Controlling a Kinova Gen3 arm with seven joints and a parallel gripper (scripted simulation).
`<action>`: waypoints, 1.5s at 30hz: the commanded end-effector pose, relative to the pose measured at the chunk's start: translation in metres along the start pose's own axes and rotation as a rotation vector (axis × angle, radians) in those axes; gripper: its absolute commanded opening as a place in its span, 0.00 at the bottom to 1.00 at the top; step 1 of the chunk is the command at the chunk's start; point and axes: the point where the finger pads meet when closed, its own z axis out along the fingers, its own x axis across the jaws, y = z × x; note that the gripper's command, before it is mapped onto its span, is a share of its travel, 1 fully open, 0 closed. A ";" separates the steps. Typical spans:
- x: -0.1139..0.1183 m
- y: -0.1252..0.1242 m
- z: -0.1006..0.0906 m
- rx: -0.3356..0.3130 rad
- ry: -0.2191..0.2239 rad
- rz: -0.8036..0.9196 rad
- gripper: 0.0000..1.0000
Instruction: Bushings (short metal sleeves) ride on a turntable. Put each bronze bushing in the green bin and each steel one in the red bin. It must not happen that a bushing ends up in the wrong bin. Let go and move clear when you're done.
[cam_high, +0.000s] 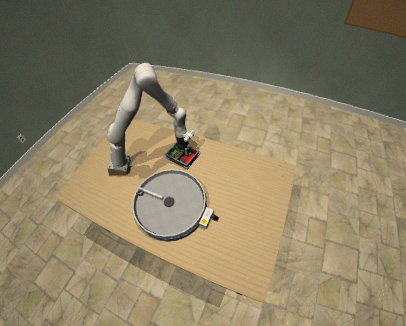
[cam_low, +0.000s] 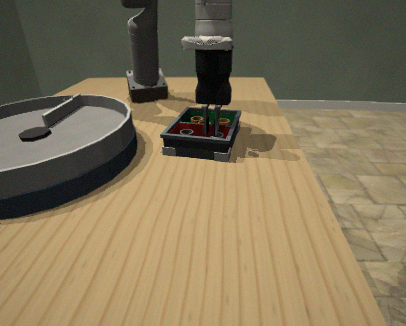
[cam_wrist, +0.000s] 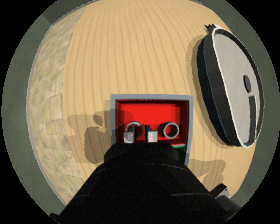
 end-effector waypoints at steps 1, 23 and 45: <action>0.000 0.000 -0.002 0.001 -0.001 0.000 0.42; 0.000 -0.001 -0.007 0.002 -0.002 0.000 0.42; 0.000 0.000 -0.107 0.002 -0.002 0.000 0.42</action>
